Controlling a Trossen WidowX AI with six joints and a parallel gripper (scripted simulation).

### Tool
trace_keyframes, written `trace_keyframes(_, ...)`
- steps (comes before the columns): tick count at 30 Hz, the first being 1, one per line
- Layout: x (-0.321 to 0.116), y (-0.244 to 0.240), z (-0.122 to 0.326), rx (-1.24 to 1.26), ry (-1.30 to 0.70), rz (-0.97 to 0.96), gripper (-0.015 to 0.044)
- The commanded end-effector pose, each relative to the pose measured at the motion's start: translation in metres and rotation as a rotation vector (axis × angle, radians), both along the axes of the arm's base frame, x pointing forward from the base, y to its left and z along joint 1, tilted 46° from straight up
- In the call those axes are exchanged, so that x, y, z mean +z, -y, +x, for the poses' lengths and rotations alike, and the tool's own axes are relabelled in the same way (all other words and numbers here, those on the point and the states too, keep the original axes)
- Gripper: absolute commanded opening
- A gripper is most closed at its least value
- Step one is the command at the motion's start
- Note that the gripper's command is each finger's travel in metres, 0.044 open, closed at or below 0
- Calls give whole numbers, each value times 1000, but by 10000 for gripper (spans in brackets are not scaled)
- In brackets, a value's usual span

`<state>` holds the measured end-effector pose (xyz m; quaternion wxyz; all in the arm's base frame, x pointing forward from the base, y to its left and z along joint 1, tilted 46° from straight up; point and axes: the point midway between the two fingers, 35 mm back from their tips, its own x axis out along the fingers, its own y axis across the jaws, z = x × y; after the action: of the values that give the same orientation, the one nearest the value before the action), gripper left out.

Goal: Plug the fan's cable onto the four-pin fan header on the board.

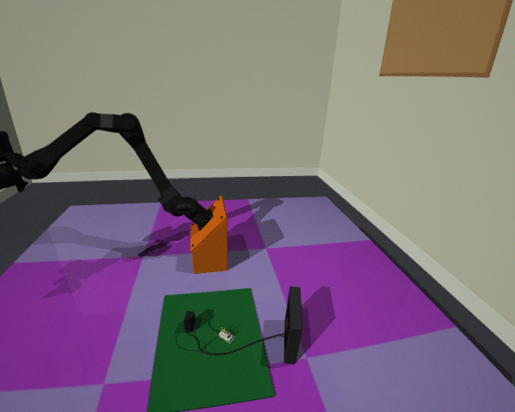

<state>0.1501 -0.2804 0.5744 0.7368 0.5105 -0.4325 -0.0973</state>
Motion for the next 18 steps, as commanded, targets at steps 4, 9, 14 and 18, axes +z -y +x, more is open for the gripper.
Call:
trace_keyframes(4, -55, 25, 54, 19, -107, 161, 440)
trace_keyframes(9, -106, 33, 100, 33, -239, 280, 440)
trace_keyframes(14, -137, 16, 136, 98, -293, 371, 440)
trace_keyframes(18, -175, 10, 161, 96, -415, 437, 440)
